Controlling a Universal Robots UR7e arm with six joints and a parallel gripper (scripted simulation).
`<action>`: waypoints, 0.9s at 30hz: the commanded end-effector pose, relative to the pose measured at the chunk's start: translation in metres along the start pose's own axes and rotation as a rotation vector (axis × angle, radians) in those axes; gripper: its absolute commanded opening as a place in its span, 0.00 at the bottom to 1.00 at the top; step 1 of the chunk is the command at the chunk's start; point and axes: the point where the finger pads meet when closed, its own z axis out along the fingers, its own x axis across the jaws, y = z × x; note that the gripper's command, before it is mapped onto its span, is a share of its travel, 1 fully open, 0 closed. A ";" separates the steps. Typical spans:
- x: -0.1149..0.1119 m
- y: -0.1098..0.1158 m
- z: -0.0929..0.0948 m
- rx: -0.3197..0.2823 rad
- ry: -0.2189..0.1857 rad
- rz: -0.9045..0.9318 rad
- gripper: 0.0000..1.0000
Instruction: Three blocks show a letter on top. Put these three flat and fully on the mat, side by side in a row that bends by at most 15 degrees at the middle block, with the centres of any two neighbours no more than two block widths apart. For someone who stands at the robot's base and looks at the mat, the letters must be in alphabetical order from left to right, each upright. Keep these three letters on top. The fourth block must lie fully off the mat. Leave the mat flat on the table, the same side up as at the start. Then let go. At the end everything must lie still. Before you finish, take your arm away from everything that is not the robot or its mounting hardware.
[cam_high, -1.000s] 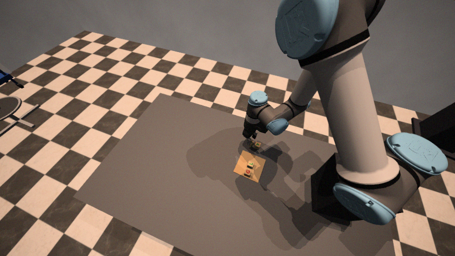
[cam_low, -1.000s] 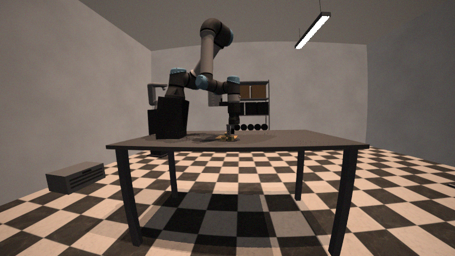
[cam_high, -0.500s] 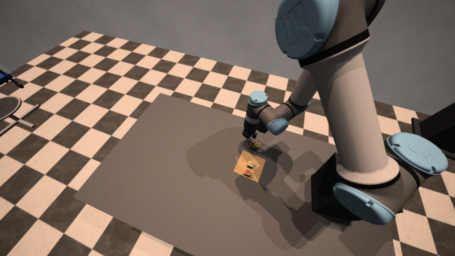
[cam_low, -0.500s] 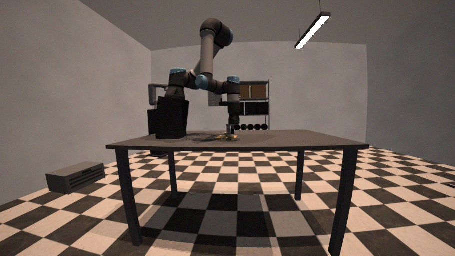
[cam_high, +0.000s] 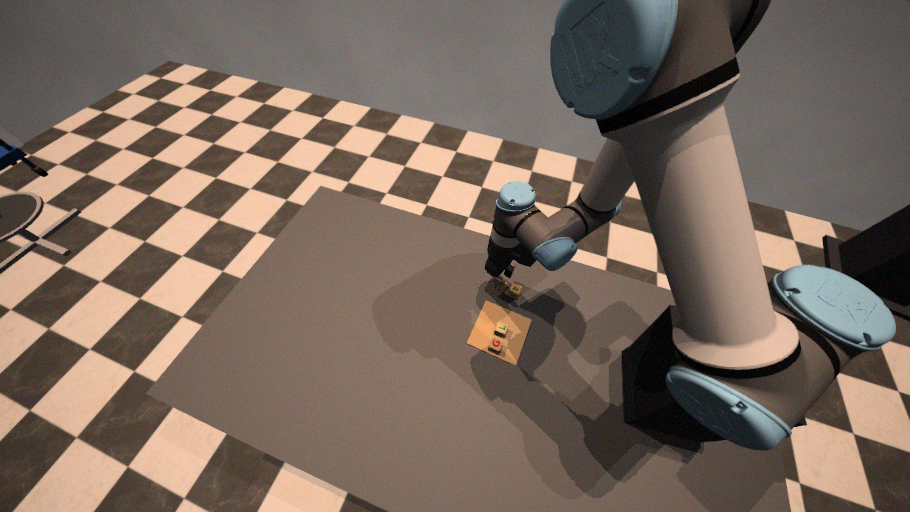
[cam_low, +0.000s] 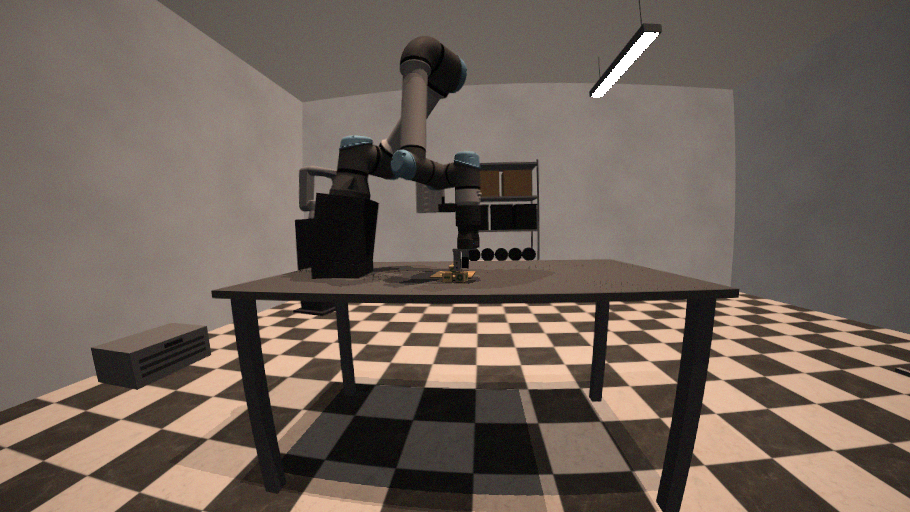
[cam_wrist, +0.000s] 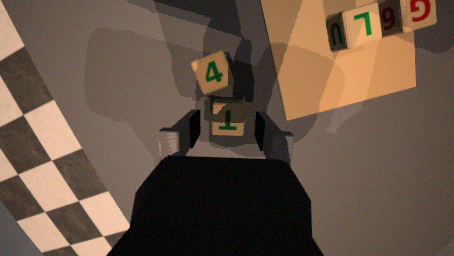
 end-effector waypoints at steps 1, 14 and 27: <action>0.000 0.001 0.000 -0.002 -0.001 -0.001 0.96; 0.000 0.002 0.002 -0.003 -0.001 -0.001 0.96; 0.001 0.002 0.023 -0.003 -0.001 -0.002 0.96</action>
